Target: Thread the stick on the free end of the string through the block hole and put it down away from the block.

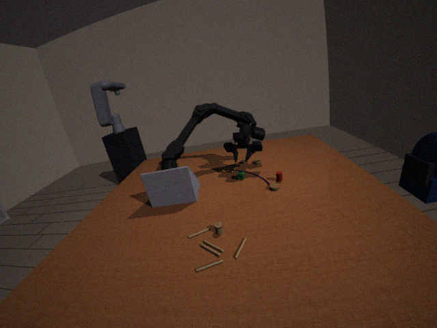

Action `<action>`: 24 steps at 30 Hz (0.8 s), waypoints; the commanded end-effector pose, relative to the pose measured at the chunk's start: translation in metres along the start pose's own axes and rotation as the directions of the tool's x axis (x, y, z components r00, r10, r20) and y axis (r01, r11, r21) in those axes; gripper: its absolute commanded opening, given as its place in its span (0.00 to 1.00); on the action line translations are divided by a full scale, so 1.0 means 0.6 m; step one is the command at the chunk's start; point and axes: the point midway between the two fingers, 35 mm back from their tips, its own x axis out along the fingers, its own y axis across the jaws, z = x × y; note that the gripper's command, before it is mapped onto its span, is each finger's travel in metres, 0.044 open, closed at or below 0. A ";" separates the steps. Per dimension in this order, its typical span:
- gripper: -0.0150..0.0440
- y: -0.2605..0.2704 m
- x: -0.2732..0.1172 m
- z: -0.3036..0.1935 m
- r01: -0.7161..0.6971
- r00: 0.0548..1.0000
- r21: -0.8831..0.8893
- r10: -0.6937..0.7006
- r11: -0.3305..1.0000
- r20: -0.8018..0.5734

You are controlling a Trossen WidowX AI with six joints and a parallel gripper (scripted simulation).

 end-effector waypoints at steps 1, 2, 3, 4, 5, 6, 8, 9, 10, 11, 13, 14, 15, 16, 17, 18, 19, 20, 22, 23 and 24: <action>0.66 0.001 -0.002 0.002 -0.003 1.000 -0.004 0.003 1.000 0.005; 0.66 0.001 -0.002 0.002 -0.003 1.000 -0.004 0.003 1.000 0.005; 0.66 0.001 -0.002 0.002 -0.003 1.000 -0.004 0.003 1.000 0.005; 0.66 0.001 -0.002 0.002 -0.003 1.000 -0.004 0.003 1.000 0.005; 0.66 0.001 -0.002 0.002 -0.003 1.000 -0.004 0.003 1.000 0.005; 0.66 0.001 -0.002 0.002 -0.003 1.000 -0.004 0.003 1.000 0.005; 0.70 0.000 -0.001 0.000 0.000 1.000 -0.015 0.000 1.000 -0.004; 0.75 0.001 0.000 0.001 0.003 1.000 -0.059 -0.003 0.998 -0.014; 0.79 0.001 0.003 0.001 0.004 0.999 -0.132 -0.008 0.991 -0.031; 0.84 0.002 0.006 0.002 0.003 0.999 -0.219 -0.014 0.976 -0.051; 0.92 0.003 0.012 0.004 -0.013 0.995 -0.389 -0.025 0.921 -0.092; 0.97 0.004 0.015 0.005 -0.026 0.993 -0.469 -0.030 0.883 -0.112; 1.00 0.004 0.018 0.006 -0.044 0.991 -0.545 -0.034 0.838 -0.133; 1.00 0.005 0.020 0.007 -0.065 0.987 -0.615 -0.039 0.786 -0.153; 1.00 0.006 0.023 0.008 -0.089 0.984 -0.680 -0.042 0.727 -0.174; 1.00 0.006 0.026 0.009 -0.115 0.980 -0.739 -0.046 0.664 -0.194; 1.00 0.007 0.028 0.010 -0.144 0.975 -0.791 -0.049 0.594 -0.215; 1.00 0.007 0.031 0.011 -0.175 0.971 -0.836 -0.052 0.520 -0.235; 1.00 0.008 0.035 0.013 -0.238 0.960 -0.902 -0.056 0.360 -0.276; 1.00 0.008 0.037 0.014 -0.270 0.953 -0.923 -0.058 0.276 -0.296; 1.00 0.009 0.040 0.015 -0.300 0.947 -0.935 -0.059 0.189 -0.316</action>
